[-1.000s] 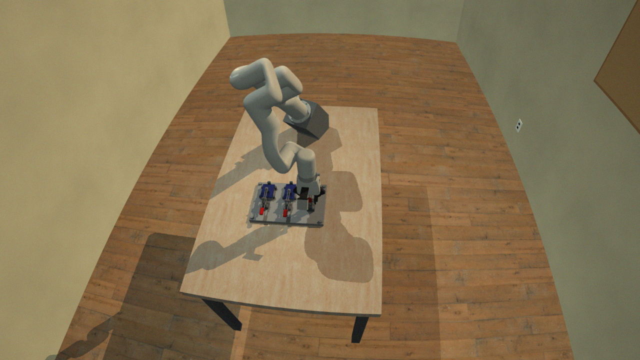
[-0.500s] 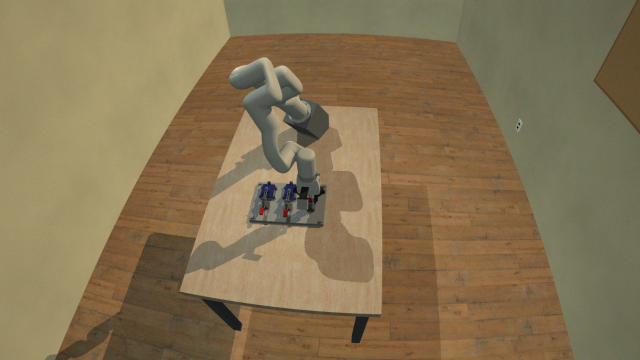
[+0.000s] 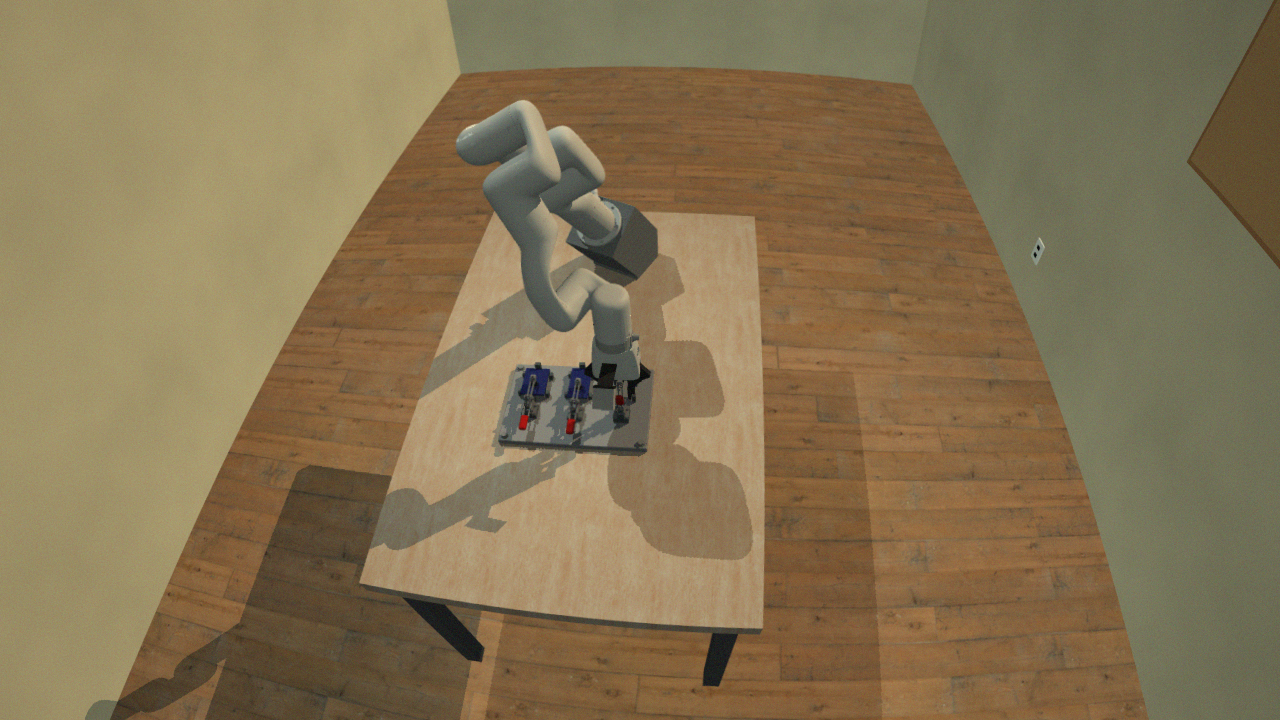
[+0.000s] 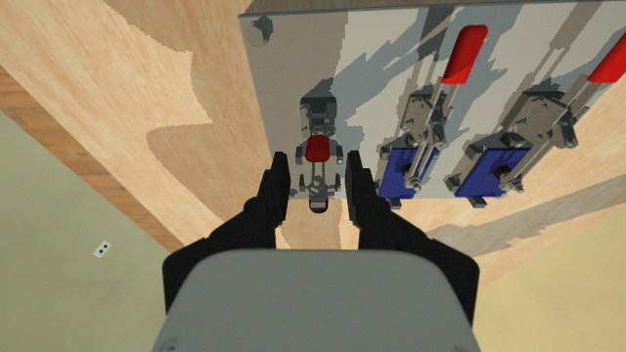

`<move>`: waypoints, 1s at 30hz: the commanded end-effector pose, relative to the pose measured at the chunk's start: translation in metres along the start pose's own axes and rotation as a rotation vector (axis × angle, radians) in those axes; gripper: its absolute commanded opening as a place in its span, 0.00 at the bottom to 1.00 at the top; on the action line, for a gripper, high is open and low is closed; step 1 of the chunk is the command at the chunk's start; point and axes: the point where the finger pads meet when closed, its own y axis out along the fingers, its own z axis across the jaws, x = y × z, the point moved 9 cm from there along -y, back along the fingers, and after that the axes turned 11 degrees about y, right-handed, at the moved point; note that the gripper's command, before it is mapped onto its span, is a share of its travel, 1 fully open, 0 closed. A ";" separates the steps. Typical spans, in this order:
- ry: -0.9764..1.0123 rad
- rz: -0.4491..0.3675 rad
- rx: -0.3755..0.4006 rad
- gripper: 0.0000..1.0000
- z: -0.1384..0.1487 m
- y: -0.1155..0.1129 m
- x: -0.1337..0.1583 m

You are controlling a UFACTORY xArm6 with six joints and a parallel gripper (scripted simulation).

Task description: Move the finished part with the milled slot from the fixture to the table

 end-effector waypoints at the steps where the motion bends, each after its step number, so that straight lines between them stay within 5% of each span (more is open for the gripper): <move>1: 0.000 0.000 0.000 0.47 0.000 -0.009 -0.001; 23: 0.000 0.000 0.000 0.47 0.000 -0.016 -0.001; 24: 0.000 0.000 0.000 1.00 0.000 -0.016 -0.001; 30: 0.000 0.000 0.000 1.00 0.000 -0.014 -0.001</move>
